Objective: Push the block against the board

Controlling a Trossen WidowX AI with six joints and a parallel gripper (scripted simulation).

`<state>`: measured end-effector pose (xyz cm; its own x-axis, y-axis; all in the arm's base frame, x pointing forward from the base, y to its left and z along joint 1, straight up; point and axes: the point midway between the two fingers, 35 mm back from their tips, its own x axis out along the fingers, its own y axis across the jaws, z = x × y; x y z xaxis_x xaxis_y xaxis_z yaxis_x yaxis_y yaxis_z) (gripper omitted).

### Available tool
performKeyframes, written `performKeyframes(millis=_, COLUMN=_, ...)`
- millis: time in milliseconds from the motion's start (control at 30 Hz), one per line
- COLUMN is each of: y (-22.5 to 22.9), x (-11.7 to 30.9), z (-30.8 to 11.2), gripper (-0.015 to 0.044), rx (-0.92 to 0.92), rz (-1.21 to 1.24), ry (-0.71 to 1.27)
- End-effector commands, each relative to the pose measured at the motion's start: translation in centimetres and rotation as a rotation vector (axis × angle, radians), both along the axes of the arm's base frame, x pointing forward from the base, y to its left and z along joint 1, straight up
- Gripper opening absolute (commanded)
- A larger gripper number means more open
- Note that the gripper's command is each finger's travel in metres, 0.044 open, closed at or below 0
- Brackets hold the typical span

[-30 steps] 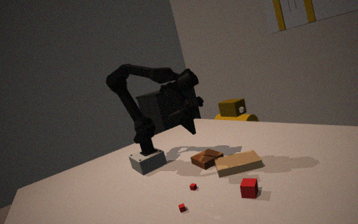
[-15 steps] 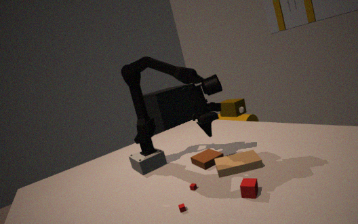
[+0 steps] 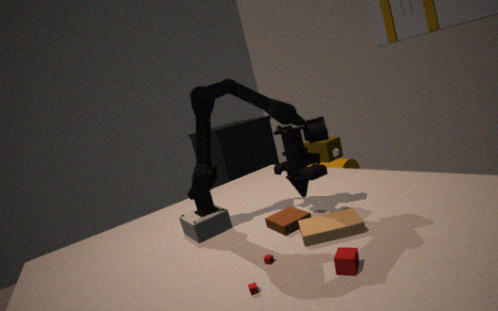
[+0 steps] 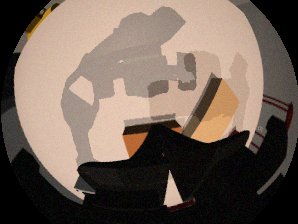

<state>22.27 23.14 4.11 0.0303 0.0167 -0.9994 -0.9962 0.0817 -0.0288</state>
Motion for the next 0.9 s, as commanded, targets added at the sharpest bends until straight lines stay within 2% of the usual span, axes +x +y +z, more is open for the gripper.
performKeyframes(millis=0, y=0.4, x=0.1, z=-1.3, gripper=0.0, rx=0.002, rz=0.02, ry=0.006)
performKeyframes(millis=67, y=0.5, x=0.1, z=-4.4, gripper=0.0, rx=0.002, rz=0.02, ry=0.006)
performKeyframes(millis=133, y=0.4, x=0.1, z=-5.6, gripper=0.0, rx=0.002, rz=0.02, ry=0.006)
performKeyframes(millis=867, y=-1.3, x=0.1, z=-5.6, gripper=0.0, rx=0.0, rz=0.02, ry=0.006)
